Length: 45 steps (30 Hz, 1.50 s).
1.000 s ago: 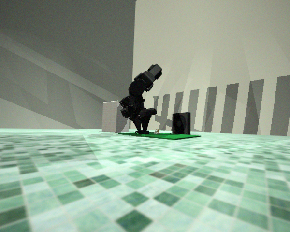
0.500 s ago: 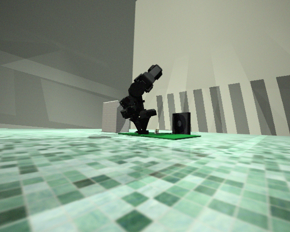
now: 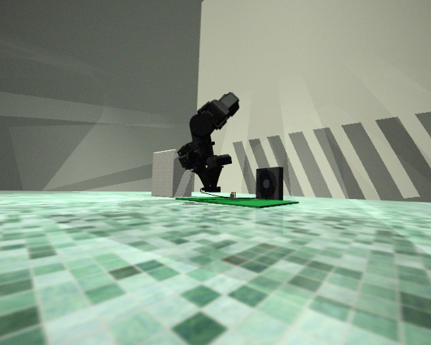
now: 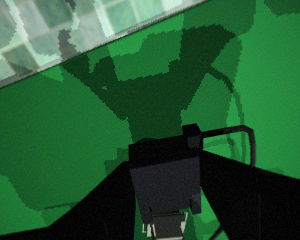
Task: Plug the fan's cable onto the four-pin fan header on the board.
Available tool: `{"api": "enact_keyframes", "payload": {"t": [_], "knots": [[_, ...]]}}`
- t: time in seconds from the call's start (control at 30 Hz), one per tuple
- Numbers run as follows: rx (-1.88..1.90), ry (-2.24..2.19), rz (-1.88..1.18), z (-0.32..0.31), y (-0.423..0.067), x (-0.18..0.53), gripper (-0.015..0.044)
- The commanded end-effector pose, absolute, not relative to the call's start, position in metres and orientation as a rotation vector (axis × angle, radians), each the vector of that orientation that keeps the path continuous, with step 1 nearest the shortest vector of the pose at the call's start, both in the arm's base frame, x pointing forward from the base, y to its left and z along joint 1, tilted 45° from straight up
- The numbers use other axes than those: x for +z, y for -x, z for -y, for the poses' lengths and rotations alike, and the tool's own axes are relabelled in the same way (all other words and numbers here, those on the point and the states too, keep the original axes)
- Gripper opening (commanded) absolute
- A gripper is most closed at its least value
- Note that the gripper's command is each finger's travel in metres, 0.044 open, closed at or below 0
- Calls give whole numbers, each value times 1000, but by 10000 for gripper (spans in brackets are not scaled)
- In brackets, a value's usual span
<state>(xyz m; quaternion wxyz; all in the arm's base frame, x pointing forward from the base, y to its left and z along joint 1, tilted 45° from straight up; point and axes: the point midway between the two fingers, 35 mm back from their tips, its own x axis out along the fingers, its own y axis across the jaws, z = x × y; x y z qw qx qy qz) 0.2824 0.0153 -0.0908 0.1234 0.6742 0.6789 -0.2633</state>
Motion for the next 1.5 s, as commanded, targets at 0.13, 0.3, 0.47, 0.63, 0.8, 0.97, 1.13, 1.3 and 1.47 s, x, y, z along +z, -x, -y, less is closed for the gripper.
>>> {"api": "enact_keyframes", "payload": {"t": [0.13, 0.3, 0.47, 0.63, 0.8, 0.97, 1.13, 1.3, 1.47], "knots": [[-759, -1963, -1968, 3, -287, -72, 0], [-759, -1965, -1971, 14, -287, -60, 0], [-741, -1947, -1969, 17, -287, -56, 0], [-609, -1810, -1950, 15, -286, -53, 0], [-479, -1666, -1926, 12, -285, -51, 0], [-355, -1519, -1897, 10, -285, -48, 0], [-237, -1371, -1865, 8, -284, -45, 0], [-159, -1267, -1840, 6, -284, -43, 0], [-183, -1239, -1844, 4, -282, -46, 0]]}}
